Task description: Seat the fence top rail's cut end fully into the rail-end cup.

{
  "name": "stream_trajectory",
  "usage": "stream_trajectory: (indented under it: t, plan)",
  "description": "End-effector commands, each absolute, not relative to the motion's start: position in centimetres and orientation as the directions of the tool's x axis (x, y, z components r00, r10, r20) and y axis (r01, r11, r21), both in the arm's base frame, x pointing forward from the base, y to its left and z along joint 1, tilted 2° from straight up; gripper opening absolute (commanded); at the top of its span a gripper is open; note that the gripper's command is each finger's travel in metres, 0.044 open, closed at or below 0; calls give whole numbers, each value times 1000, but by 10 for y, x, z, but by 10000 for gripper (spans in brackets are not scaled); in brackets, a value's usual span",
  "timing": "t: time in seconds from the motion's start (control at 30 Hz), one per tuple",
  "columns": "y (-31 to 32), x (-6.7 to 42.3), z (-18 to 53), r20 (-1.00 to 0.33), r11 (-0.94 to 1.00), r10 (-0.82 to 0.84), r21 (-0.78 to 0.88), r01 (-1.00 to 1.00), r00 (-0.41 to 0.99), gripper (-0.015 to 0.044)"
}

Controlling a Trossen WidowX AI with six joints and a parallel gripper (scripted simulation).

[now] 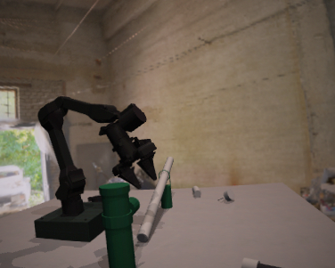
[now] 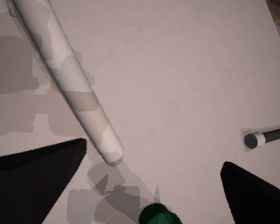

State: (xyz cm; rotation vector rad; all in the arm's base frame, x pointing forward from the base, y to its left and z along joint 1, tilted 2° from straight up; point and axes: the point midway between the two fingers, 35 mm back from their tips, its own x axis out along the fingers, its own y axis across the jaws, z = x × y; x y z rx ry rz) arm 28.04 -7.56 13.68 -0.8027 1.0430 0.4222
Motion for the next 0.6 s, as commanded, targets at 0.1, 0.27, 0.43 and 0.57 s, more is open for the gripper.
stream_trajectory:
  t: [0.1,0.27,0.43,0.57]
  plan:
    - [-20,273,186,-871,985,-52,-125,-119,489,440]
    - [-6,267,198,-868,999,-47,-29,44,494,440]
    - [-6,267,198,-868,999,-47,-29,44,494,440]
    - [-6,267,198,-868,999,-47,-29,44,494,440]
